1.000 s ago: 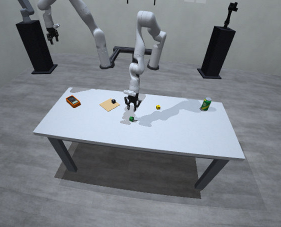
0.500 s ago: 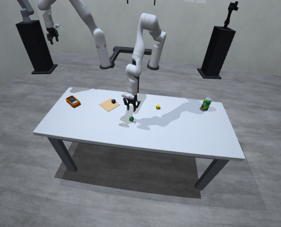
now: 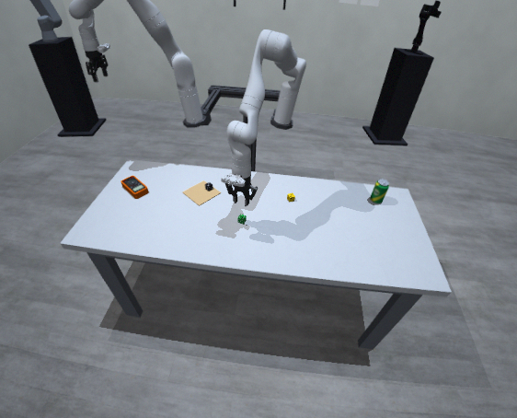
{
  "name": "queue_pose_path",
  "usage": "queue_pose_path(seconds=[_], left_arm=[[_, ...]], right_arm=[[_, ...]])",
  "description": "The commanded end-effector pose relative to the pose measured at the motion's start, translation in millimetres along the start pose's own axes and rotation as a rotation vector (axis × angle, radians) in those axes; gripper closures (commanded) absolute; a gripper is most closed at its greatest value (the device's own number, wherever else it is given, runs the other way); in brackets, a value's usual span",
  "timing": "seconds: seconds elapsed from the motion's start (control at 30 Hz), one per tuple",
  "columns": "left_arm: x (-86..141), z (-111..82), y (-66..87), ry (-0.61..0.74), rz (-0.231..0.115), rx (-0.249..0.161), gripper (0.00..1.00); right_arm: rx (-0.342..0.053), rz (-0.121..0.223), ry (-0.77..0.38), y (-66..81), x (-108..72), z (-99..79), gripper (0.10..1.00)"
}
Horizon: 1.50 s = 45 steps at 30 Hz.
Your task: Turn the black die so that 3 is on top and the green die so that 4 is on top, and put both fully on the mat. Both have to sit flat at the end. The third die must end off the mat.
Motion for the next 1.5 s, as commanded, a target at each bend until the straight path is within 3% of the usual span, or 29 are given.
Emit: queue_pose_path(seconds=[0.0,0.5,0.53,1.07,1.27,1.47], left_arm=[[0.0,-1.7,1.7,0.000,0.001,-0.009,0.485],[0.0,-2.5,2.5,0.000,0.003,-0.022,0.485],[0.0,-2.5,2.5,0.000,0.003,-0.022,0.001],[0.1,-2.2,2.1,0.013,0.003,-0.023,0.001],[0.5,-1.2,1.0,0.053,0.004,-0.025,0.001],[1.4,1.6,-2.4,0.183,0.004,-0.032,0.001]], right_arm=[[-0.002,0.000,0.000,0.7,-0.1,0.3,0.099],[-0.002,0.000,0.000,0.7,-0.1,0.3,0.099],[-0.002,0.000,0.000,0.7,-0.1,0.3,0.099],[-0.002,0.000,0.000,0.7,-0.1,0.3,0.099],[-0.002,0.000,0.000,0.7,-0.1,0.3,0.099],[-0.002,0.000,0.000,0.7,-0.1,0.3,0.099]])
Point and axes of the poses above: on each arm, the point where the finger pads meet when closed, its own y axis back along the fingers, its own x axis across the jaws, z = x × y, the point moved 4 cm from there along y, back along the fingers, and after that the axes turned 3 degrees about -y, right-handed, at the moved point
